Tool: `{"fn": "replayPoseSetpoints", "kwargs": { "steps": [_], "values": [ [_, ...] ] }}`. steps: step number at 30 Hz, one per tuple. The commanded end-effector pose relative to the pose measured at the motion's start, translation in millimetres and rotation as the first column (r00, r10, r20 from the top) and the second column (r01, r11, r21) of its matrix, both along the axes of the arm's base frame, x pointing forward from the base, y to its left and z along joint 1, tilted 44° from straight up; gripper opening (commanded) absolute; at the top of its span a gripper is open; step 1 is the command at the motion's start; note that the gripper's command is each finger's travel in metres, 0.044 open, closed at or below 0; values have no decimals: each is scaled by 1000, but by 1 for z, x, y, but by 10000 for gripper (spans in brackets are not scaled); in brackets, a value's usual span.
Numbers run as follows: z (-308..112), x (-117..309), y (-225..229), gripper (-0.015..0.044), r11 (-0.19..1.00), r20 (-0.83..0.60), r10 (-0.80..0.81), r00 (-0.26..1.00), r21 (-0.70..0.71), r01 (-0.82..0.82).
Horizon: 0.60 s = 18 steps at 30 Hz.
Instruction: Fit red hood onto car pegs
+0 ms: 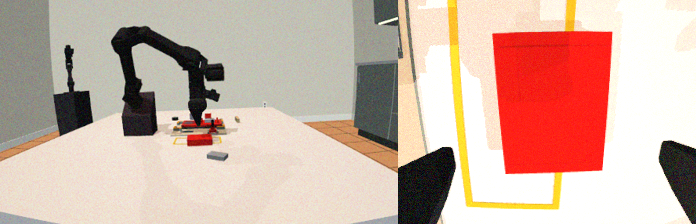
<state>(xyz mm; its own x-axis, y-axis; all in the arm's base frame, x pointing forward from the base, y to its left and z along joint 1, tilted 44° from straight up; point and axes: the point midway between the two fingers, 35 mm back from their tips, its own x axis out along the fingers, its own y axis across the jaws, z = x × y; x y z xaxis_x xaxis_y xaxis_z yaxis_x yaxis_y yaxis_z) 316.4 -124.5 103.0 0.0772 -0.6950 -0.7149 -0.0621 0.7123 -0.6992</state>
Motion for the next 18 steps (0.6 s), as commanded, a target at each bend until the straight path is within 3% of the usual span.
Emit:
{"fn": "replayPoseSetpoints", "kwargs": {
  "steps": [1,18],
  "values": [
    [-4,0,-3,440,1000,-9,0,1000,-5,0],
    [-13,2,-13,440,1000,-9,0,1000,-5,0]
  ]
}}
